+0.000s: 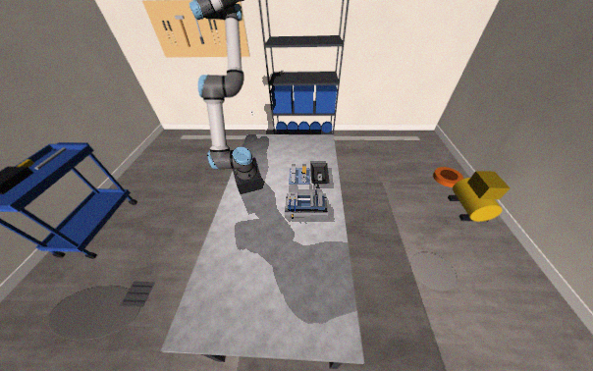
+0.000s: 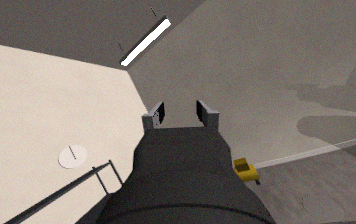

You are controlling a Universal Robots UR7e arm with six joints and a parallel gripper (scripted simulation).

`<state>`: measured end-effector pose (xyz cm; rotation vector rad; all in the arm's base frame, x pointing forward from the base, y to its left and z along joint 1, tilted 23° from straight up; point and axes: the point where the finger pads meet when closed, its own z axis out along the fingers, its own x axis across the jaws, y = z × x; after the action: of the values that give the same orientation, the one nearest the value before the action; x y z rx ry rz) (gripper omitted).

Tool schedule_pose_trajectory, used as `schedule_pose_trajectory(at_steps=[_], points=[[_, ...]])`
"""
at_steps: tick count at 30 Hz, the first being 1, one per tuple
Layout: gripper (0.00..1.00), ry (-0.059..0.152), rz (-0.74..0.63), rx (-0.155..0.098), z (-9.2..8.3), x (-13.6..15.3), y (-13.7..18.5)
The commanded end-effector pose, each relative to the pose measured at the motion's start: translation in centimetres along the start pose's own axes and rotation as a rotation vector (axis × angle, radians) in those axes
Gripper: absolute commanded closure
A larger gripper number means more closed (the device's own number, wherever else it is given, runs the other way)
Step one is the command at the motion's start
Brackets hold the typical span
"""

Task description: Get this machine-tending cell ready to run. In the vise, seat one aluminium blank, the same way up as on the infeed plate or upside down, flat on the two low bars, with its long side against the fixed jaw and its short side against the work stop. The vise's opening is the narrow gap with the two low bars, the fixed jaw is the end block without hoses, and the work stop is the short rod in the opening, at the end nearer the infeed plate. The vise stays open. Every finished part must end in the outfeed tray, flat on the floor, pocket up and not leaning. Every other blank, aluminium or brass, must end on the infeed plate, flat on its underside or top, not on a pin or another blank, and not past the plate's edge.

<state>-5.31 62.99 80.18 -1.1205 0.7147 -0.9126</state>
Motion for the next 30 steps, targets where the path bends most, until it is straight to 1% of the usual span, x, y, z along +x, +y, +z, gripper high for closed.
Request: schedule_pose_trajectory(at_steps=[1,22,30], points=[[0.00,0.000,0.000,0.000,0.01,0.04,-0.06],[0.00,0.000,0.000,0.000,0.03,0.02,-0.05],[0.00,0.000,-0.008,0.001,0.44,-0.16,0.15]])
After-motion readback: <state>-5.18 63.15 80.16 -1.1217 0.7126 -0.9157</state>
